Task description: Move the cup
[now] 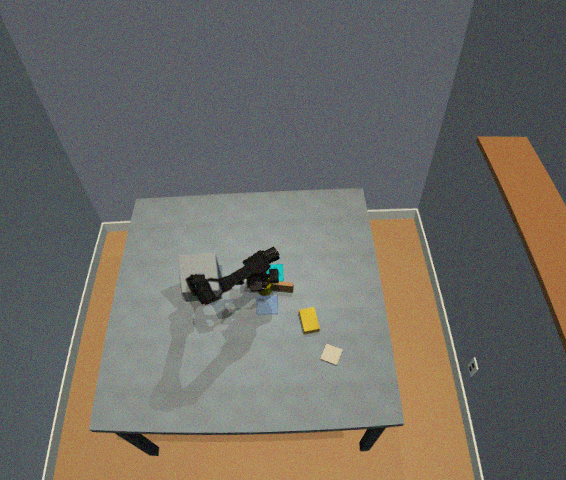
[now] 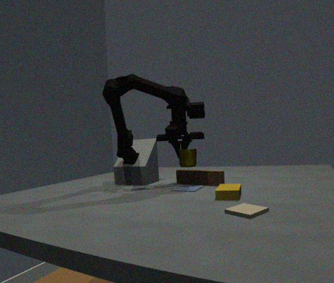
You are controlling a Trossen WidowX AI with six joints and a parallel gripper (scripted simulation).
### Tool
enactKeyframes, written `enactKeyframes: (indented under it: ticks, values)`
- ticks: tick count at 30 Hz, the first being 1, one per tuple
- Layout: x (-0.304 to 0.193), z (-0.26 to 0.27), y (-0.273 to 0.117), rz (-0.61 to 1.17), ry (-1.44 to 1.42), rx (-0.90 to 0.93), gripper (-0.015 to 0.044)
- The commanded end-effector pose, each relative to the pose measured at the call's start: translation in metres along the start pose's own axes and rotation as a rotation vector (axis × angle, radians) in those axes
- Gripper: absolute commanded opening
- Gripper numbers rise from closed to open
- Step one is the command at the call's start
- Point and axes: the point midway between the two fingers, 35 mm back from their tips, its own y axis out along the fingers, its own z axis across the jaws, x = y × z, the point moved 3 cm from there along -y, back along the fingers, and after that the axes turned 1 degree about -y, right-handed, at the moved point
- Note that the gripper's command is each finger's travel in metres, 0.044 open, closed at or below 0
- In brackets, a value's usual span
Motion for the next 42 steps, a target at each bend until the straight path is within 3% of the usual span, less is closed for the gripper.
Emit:
enactKeyframes:
  ticks: [1,42]
  values:
    - [-0.009,0.004,-0.002,0.008,0.01,0.009,0.0]
    - [-0.094,0.023,-0.005,0.014,0.013,0.012,0.0]
